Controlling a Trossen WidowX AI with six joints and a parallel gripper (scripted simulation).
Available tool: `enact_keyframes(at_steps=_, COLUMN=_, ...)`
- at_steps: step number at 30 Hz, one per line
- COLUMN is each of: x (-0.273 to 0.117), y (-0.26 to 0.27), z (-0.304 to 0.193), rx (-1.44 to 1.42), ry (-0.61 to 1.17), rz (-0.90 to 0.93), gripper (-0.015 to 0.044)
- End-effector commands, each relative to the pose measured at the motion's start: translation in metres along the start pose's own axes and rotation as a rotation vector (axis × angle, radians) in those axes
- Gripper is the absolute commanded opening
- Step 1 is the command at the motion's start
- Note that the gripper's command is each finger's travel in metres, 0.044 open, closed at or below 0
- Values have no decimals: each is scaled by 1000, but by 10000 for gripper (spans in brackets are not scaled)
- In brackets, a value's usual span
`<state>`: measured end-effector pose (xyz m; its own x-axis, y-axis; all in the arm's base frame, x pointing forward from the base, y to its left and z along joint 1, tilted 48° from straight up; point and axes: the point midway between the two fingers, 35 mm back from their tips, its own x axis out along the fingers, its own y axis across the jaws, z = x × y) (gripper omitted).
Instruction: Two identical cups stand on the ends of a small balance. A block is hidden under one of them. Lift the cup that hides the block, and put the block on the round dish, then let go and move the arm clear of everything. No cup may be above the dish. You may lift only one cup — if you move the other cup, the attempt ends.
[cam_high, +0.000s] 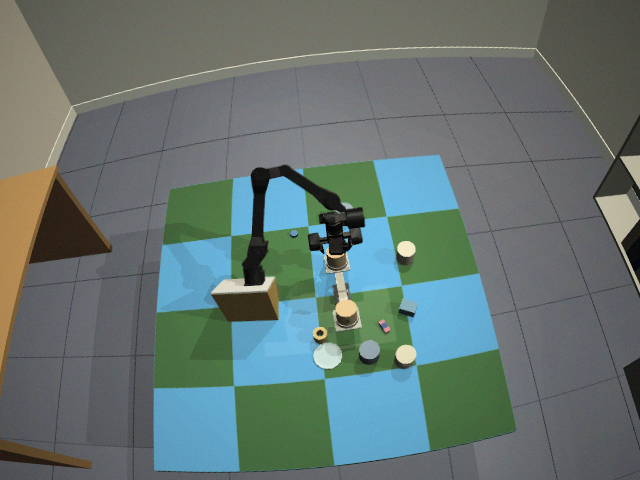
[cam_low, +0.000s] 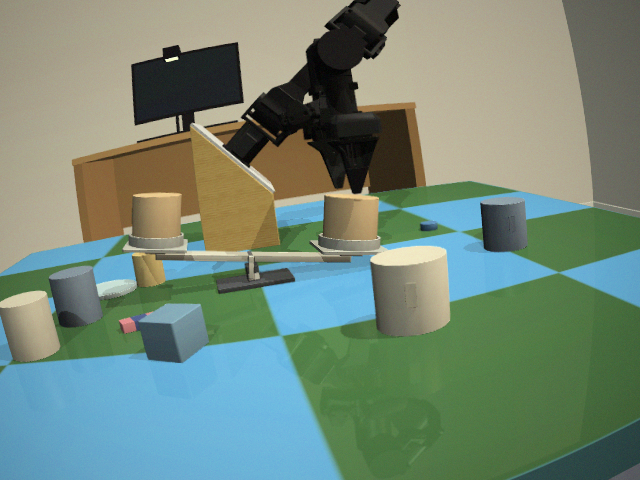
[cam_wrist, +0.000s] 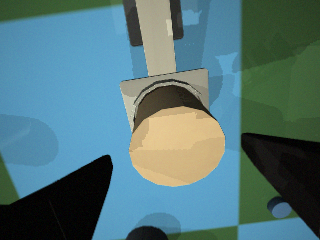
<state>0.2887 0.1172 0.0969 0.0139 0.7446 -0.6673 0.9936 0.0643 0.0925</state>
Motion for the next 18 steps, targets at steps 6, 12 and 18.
enact_keyframes(at_steps=6, x=16, y=-1, z=2, rx=7, ry=-6, rz=-5, gripper=440)
enact_keyframes(at_steps=12, x=26, y=0, z=1, rx=7, ry=-5, rz=-4, gripper=440)
enact_keyframes(at_steps=18, x=35, y=-1, z=1, rx=7, ry=-3, rz=-3, gripper=440)
